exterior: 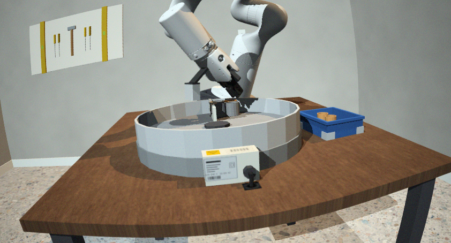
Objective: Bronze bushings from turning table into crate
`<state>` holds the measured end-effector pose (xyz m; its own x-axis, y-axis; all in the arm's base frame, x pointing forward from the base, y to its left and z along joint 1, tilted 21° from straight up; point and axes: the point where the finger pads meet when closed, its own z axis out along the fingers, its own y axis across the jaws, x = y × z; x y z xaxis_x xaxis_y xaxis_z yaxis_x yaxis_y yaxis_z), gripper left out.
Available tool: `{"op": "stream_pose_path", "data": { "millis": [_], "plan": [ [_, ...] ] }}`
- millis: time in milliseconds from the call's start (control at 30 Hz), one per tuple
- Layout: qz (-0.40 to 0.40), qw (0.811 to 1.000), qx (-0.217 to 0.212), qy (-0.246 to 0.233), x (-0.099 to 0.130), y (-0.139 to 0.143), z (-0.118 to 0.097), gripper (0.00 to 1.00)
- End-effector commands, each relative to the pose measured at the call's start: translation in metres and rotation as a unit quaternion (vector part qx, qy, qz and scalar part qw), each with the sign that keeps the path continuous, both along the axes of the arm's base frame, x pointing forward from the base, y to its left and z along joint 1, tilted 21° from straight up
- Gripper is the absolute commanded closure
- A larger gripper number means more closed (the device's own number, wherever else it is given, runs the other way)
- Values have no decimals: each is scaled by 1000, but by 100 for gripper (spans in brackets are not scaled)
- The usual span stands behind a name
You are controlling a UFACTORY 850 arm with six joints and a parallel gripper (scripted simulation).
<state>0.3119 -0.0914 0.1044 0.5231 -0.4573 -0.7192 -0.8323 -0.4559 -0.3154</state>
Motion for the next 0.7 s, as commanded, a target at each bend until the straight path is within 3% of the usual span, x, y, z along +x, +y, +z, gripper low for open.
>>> {"op": "stream_pose_path", "data": {
  "millis": [0,667],
  "plan": [
    [0,1000,0,-1,2,0,-3,90],
    [0,1000,0,-1,3,2,-9,90]
  ]
}}
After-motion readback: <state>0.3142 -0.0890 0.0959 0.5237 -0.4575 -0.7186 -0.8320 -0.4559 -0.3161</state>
